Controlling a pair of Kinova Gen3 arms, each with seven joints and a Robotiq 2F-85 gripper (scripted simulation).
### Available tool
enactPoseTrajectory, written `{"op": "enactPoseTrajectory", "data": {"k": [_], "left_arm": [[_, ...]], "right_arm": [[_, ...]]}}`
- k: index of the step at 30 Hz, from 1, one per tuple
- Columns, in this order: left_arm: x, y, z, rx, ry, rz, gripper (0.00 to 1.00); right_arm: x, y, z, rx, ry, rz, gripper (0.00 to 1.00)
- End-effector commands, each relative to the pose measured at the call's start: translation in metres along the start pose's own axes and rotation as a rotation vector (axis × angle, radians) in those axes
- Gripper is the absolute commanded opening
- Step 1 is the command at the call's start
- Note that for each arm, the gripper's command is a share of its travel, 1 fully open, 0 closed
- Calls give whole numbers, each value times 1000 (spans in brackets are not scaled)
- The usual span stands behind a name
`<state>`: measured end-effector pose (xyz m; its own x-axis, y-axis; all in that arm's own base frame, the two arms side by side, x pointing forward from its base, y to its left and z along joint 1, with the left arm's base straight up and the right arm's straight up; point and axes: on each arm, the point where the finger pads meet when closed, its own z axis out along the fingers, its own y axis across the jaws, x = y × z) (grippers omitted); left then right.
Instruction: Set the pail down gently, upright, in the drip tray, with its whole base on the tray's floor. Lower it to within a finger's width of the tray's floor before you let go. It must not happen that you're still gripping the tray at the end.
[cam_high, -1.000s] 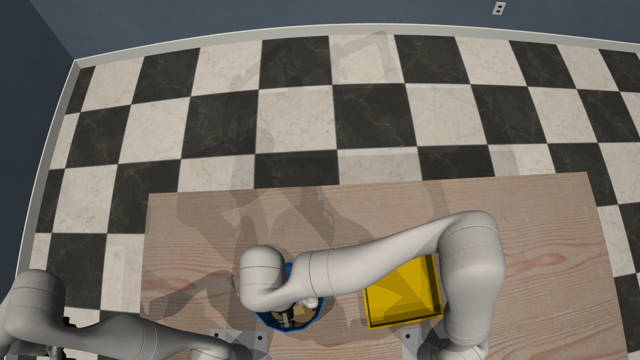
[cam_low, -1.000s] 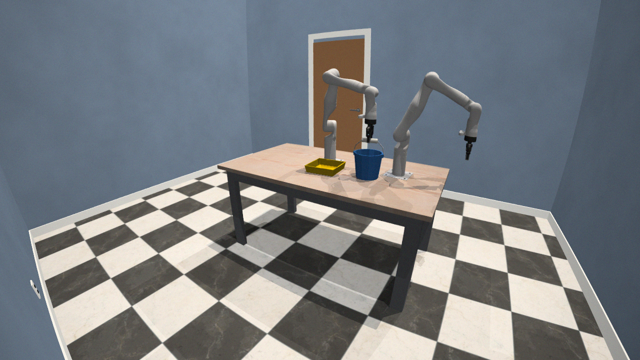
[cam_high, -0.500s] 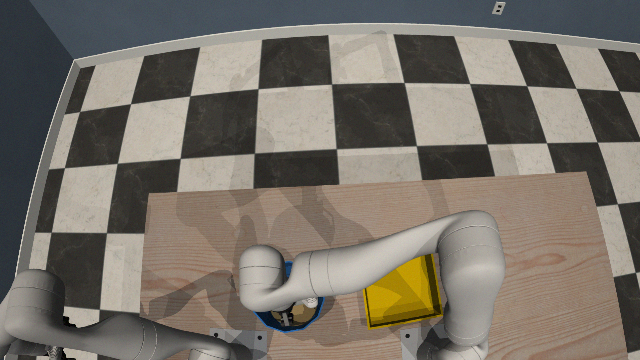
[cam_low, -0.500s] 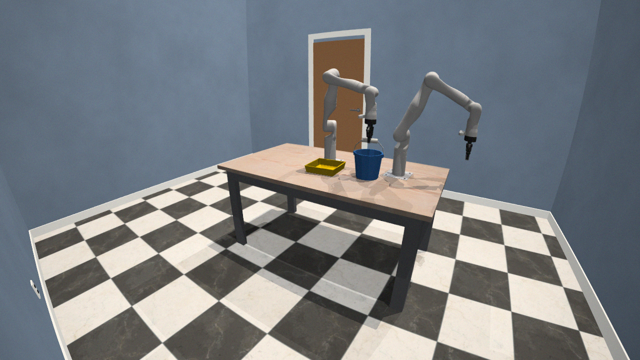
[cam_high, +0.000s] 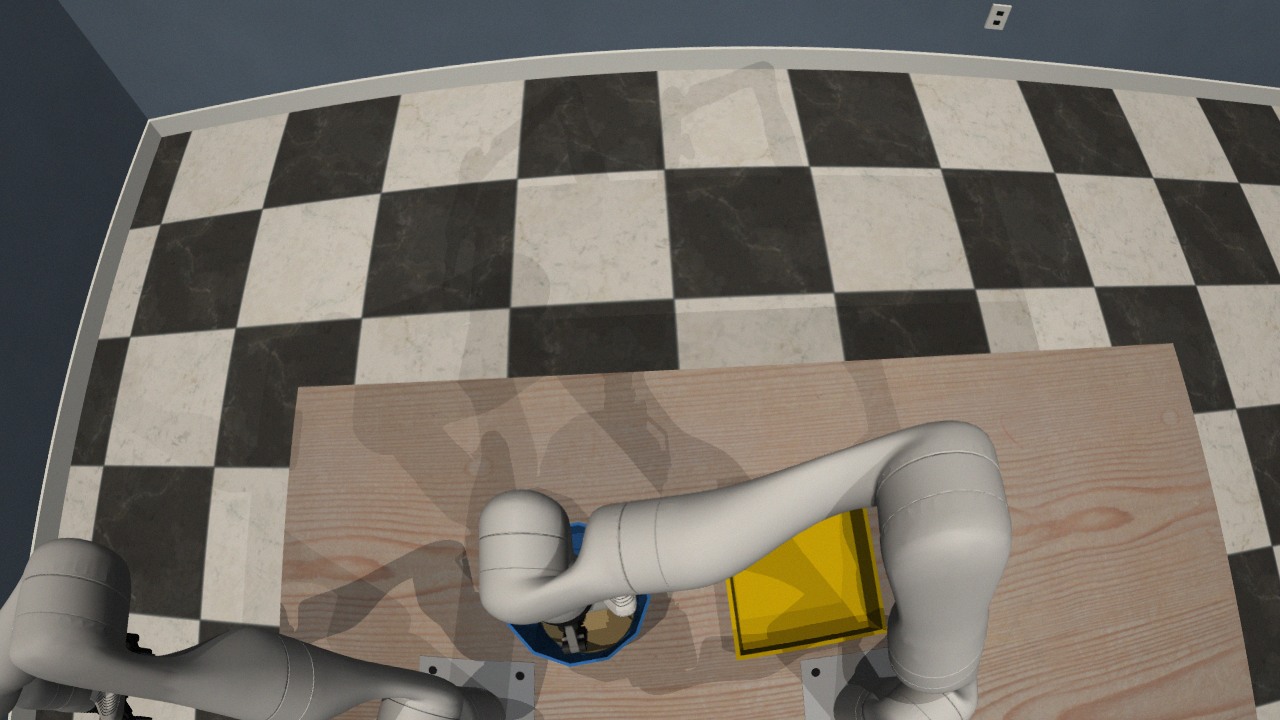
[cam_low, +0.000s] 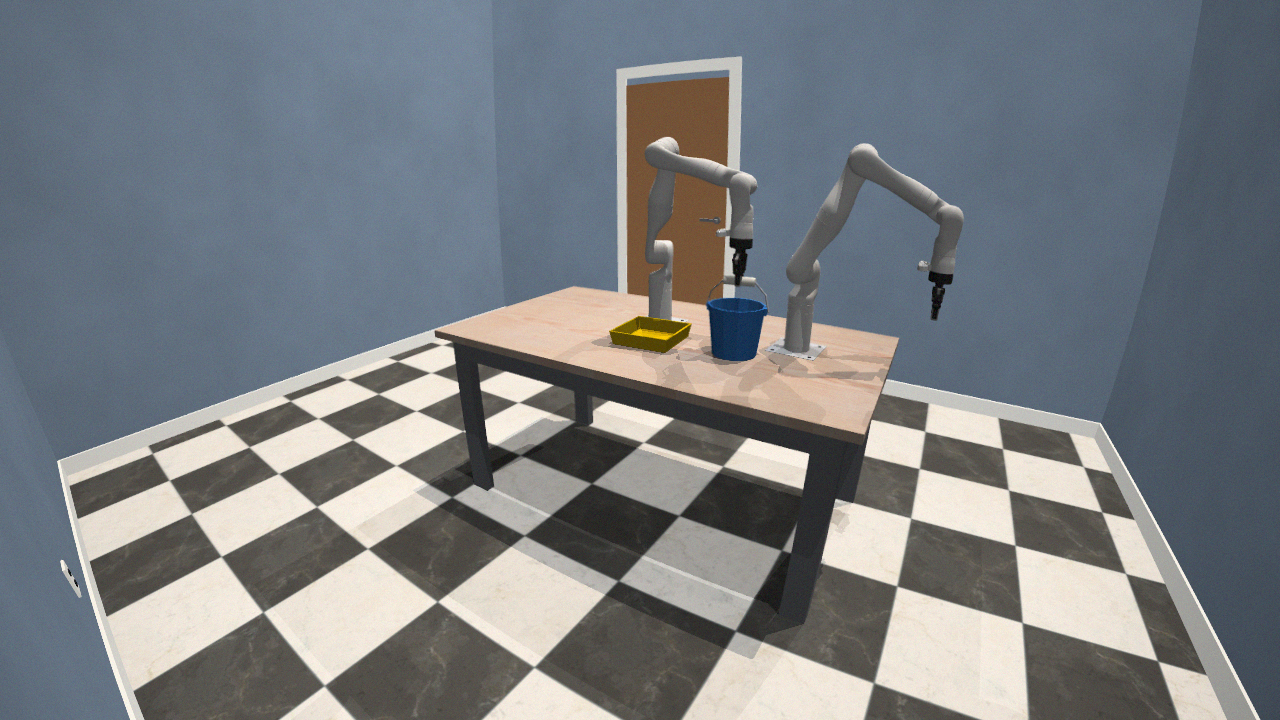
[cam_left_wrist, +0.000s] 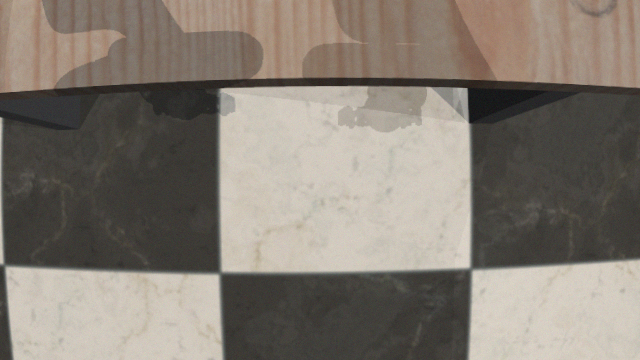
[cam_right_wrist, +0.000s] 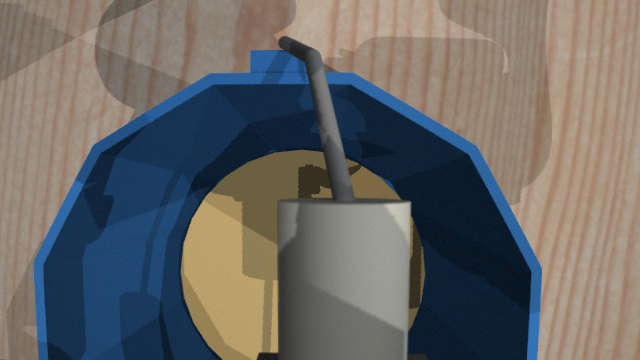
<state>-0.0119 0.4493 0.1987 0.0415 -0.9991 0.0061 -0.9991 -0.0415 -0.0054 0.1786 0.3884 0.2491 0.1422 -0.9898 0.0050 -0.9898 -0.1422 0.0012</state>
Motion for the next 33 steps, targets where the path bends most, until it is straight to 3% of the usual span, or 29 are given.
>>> {"op": "enactPoseTrajectory", "data": {"k": [1,23,33], "left_arm": [[-1,4,-1,-5,-6,6,1000],[-1,4,-1,-5,-6,6,1000],[-1,4,-1,-5,-6,6,1000]], "right_arm": [[-1,-2,2,5,-1,5,99],[-2,-3,-8,6,-3,7,99],[-1,-3,-21,6,-3,7,99]]}}
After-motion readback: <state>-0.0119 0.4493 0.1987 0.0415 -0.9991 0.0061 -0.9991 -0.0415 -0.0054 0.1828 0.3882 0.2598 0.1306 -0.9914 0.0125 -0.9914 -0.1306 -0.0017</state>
